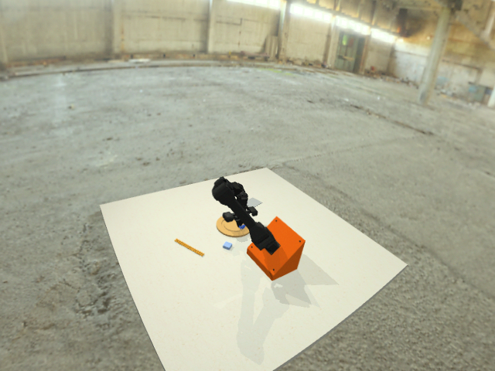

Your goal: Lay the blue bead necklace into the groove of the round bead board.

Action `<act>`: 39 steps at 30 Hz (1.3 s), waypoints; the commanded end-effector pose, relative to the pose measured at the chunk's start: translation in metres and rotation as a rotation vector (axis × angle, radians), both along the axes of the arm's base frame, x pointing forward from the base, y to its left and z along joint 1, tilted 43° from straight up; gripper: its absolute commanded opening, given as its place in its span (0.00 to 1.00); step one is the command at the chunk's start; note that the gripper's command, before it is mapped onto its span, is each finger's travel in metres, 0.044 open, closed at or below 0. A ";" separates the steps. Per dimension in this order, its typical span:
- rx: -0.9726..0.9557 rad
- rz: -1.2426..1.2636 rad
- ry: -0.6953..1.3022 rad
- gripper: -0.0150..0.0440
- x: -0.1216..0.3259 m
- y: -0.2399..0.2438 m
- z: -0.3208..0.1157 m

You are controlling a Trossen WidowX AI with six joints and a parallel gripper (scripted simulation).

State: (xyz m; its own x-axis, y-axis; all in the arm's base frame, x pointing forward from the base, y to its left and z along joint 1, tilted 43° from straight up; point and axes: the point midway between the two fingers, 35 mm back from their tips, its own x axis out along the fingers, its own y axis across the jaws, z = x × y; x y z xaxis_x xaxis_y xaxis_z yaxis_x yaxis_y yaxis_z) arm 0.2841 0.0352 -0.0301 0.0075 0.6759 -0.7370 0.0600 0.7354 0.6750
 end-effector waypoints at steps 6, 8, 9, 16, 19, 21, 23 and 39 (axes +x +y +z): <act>0.000 0.000 -0.001 0.57 0.000 0.000 0.000; 0.000 0.000 -0.001 0.65 0.000 0.000 0.000; 0.000 0.000 -0.001 0.70 0.000 0.000 0.000; 0.003 0.000 0.010 1.00 -0.002 -0.001 0.002; 0.002 0.001 0.012 1.00 -0.002 -0.005 0.006; 0.002 0.001 0.013 1.00 -0.002 -0.006 0.007; 0.002 0.001 0.013 1.00 -0.002 -0.006 0.007; 0.002 0.001 0.013 1.00 -0.002 -0.006 0.007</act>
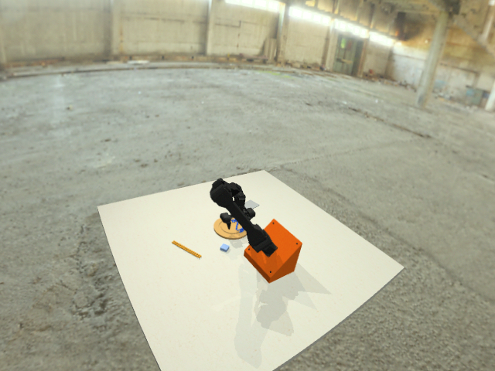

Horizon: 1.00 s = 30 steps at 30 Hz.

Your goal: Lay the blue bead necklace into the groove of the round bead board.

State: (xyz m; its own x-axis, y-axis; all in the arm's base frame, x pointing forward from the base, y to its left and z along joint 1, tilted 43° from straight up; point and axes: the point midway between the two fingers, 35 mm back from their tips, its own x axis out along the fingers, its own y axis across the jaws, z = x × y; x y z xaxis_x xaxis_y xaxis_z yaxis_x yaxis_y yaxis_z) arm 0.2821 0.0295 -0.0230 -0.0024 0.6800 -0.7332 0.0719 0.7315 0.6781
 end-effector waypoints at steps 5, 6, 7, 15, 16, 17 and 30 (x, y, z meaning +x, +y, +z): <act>-0.004 0.003 -0.002 1.00 0.000 -0.001 0.000; -0.004 0.003 -0.002 1.00 0.000 -0.001 0.000; -0.004 -0.009 0.009 0.96 0.001 -0.001 0.000; -0.007 -0.449 0.413 0.60 0.032 -0.034 0.002; -0.007 -0.449 0.413 0.56 0.032 -0.034 0.002; -0.007 -0.449 0.413 0.51 0.032 -0.034 0.002; -0.006 -0.449 0.413 0.46 0.032 -0.023 -0.009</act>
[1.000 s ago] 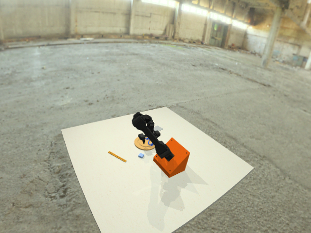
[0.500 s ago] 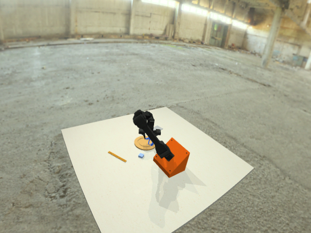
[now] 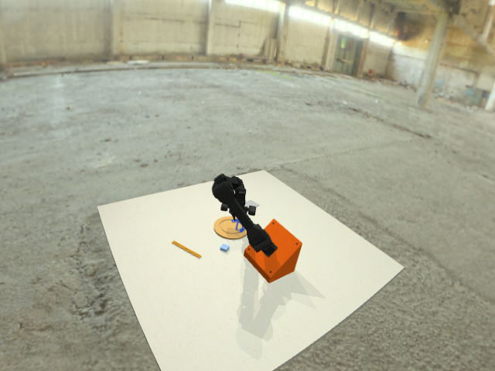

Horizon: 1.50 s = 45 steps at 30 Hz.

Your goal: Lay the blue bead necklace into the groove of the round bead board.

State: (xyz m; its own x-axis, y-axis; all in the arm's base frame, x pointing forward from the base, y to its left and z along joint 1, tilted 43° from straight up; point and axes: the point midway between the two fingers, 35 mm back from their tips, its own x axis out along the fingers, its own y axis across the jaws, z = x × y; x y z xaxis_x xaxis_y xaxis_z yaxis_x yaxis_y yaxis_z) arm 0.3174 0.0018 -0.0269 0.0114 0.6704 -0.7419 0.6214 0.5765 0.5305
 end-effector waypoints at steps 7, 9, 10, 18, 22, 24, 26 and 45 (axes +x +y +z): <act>0.001 0.000 0.003 0.46 0.000 0.003 -0.004; 0.002 0.000 0.004 0.46 -0.001 0.006 -0.006; 0.003 0.000 0.005 0.46 -0.001 0.007 -0.007; 0.006 0.000 0.012 0.46 -0.002 0.015 -0.017; 0.008 0.000 0.016 0.46 -0.003 0.020 -0.021; 0.009 0.001 0.017 0.46 -0.004 0.021 -0.023; 0.009 0.001 0.017 0.46 -0.004 0.021 -0.023; 0.003 0.002 0.009 0.25 -0.002 0.020 -0.022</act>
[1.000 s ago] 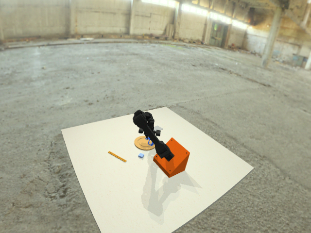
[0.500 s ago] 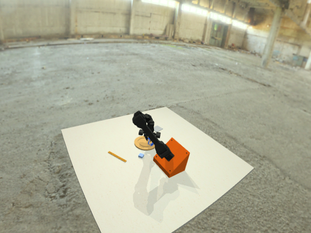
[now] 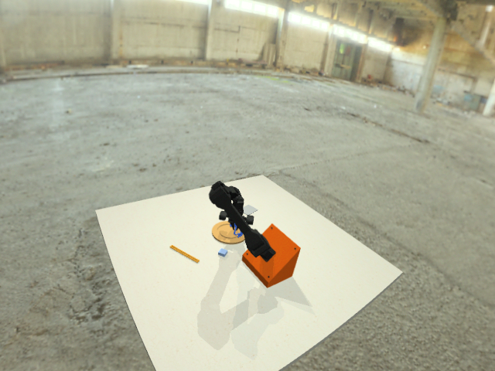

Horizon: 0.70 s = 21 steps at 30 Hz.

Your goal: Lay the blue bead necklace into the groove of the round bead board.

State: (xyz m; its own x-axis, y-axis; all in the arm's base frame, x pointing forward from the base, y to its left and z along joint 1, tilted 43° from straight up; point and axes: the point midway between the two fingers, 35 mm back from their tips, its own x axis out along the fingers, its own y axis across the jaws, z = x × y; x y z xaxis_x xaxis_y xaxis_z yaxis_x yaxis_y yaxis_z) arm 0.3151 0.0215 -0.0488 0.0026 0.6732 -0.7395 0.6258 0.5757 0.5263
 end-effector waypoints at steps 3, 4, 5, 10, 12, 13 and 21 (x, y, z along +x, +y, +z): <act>0.000 0.000 -0.001 0.25 0.000 0.000 0.000; 0.000 0.000 -0.001 0.25 0.000 0.000 0.000; 0.000 0.000 -0.001 0.25 0.000 0.000 0.000; 0.000 0.000 -0.001 0.25 0.000 0.000 0.000; 0.000 0.000 -0.001 0.25 0.000 0.000 0.000; 0.000 0.000 -0.001 0.25 0.000 0.000 0.000; 0.004 -0.001 0.006 0.25 -0.001 -0.003 0.004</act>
